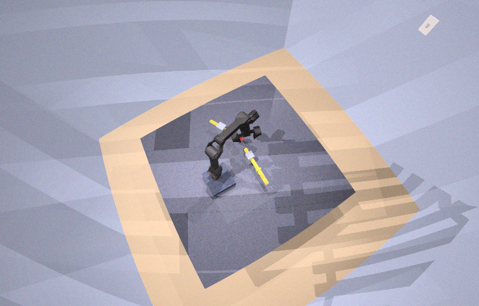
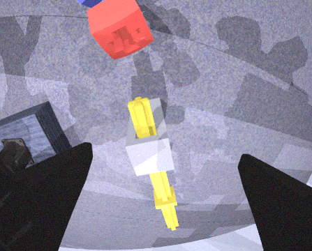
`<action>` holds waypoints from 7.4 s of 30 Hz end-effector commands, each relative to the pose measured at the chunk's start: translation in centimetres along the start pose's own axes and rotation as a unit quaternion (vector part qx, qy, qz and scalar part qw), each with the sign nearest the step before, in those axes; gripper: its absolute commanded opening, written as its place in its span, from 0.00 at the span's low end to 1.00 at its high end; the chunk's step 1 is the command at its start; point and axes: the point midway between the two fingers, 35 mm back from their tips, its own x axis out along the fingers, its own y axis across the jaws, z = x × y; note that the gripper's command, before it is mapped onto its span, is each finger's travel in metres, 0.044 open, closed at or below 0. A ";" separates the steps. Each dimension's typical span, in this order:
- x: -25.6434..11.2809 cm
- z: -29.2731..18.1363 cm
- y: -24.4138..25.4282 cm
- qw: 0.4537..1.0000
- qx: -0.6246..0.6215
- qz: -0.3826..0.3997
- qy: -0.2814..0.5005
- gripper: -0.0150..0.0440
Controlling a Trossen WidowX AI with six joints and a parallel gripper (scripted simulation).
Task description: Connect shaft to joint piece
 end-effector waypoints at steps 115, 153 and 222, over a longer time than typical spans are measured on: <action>10.6 7.1 4.1 0.967 -0.254 -0.007 0.029 0.56; 10.6 7.1 4.1 0.967 -0.254 -0.007 0.029 0.56; 11.8 6.3 4.0 0.970 -0.211 0.032 -0.119 0.25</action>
